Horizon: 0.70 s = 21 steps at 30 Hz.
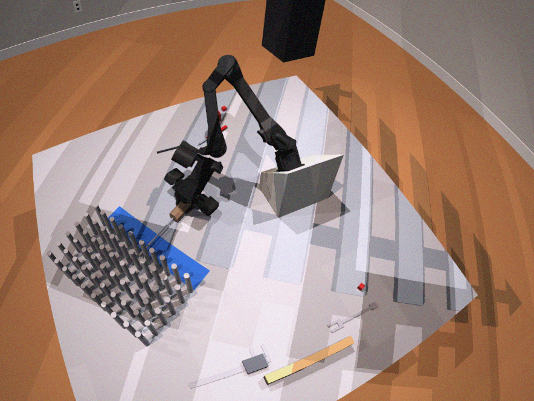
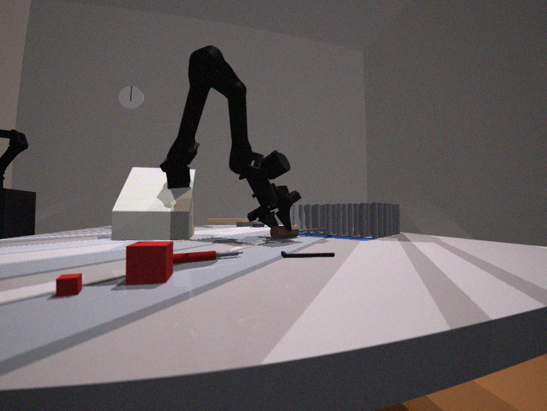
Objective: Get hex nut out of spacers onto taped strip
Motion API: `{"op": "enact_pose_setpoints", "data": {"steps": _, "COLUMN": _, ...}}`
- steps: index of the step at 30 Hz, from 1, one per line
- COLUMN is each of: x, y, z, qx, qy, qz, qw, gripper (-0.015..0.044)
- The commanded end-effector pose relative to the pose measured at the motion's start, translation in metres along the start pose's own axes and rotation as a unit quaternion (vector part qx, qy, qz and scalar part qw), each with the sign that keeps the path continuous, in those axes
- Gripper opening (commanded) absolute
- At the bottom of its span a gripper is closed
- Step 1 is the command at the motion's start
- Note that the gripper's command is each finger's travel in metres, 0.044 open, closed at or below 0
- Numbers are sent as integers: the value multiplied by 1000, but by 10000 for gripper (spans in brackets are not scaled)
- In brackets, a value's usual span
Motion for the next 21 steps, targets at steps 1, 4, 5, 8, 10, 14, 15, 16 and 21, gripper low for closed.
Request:
{"op": "enact_pose_setpoints", "data": {"steps": 1, "x": 0, "y": 3, "z": 2, "qx": -2, "qy": 0, "qz": 1, "qw": 1000, "gripper": 0}}
{"op": "enact_pose_setpoints", "data": {"steps": 4, "x": -1, "y": 4, "z": 3, "qx": -2, "qy": -1, "qz": 1, "qw": 1000, "gripper": 0}}
{"op": "enact_pose_setpoints", "data": {"steps": 5, "x": -1, "y": 5, "z": 3, "qx": -2, "qy": -1, "qz": 1, "qw": 1000, "gripper": 0}}
{"op": "enact_pose_setpoints", "data": {"steps": 8, "x": -1, "y": 7, "z": 4, "qx": -2, "qy": -1, "qz": 1, "qw": 1000, "gripper": 0}}
{"op": "enact_pose_setpoints", "data": {"steps": 10, "x": -1, "y": 8, "z": 4, "qx": -2, "qy": -1, "qz": 1, "qw": 1000, "gripper": 0}}
{"op": "enact_pose_setpoints", "data": {"steps": 14, "x": -2, "y": 10, "z": 5, "qx": -2, "qy": -1, "qz": 2, "qw": 1000, "gripper": 0}}
{"op": "enact_pose_setpoints", "data": {"steps": 15, "x": -2, "y": 11, "z": 6, "qx": -2, "qy": -1, "qz": 2, "qw": 1000, "gripper": 0}}
{"op": "enact_pose_setpoints", "data": {"steps": 16, "x": -2, "y": 12, "z": 6, "qx": -2, "qy": -1, "qz": 2, "qw": 1000, "gripper": 0}}
{"op": "enact_pose_setpoints", "data": {"steps": 21, "x": -3, "y": 15, "z": 7, "qx": -2, "qy": -1, "qz": 2, "qw": 1000, "gripper": 0}}
Point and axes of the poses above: the point midway between the two fingers, 35 mm back from their tips, its own z axis back along the fingers, its own x axis across the jaws, y = z × x, the point moved 4 cm from there along z, back along the fingers, and after that the axes turned 13 degrees about -z, right-handed, at the moved point
